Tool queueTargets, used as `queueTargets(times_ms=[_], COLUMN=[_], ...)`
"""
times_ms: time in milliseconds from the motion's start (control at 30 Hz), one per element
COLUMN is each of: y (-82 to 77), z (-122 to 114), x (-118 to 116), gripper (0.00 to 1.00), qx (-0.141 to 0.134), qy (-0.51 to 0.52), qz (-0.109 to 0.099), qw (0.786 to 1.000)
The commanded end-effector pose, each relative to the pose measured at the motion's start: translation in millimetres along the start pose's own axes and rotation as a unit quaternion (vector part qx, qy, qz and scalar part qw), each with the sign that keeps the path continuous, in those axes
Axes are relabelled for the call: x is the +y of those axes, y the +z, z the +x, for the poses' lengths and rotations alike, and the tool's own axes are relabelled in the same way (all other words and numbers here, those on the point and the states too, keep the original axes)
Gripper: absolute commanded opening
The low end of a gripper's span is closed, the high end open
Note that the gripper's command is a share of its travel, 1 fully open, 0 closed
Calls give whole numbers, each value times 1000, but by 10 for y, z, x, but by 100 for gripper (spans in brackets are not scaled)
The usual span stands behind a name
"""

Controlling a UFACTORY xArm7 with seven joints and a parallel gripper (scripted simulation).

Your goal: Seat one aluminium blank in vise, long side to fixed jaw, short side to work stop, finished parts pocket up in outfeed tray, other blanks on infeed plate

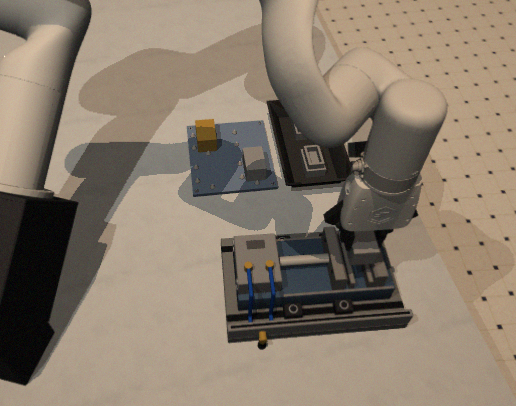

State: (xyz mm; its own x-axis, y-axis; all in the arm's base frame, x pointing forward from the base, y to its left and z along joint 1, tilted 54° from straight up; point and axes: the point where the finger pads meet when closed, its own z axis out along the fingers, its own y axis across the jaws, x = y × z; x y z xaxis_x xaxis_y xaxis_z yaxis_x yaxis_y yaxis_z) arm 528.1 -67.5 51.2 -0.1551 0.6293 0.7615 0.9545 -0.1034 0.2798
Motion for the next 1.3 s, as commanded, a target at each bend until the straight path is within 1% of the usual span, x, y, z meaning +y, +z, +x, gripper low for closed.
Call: queueTargets(times_ms=[0, 567, 1267], y=[14, 89, 97], z=[-14, -13, -13], x=[12, 12, 12], gripper=[0, 0, 0], qx=[-2, -2, -2], qy=[0, 0, 0], qz=[-2, -2, -2], qw=[1000, 1000, 1000])
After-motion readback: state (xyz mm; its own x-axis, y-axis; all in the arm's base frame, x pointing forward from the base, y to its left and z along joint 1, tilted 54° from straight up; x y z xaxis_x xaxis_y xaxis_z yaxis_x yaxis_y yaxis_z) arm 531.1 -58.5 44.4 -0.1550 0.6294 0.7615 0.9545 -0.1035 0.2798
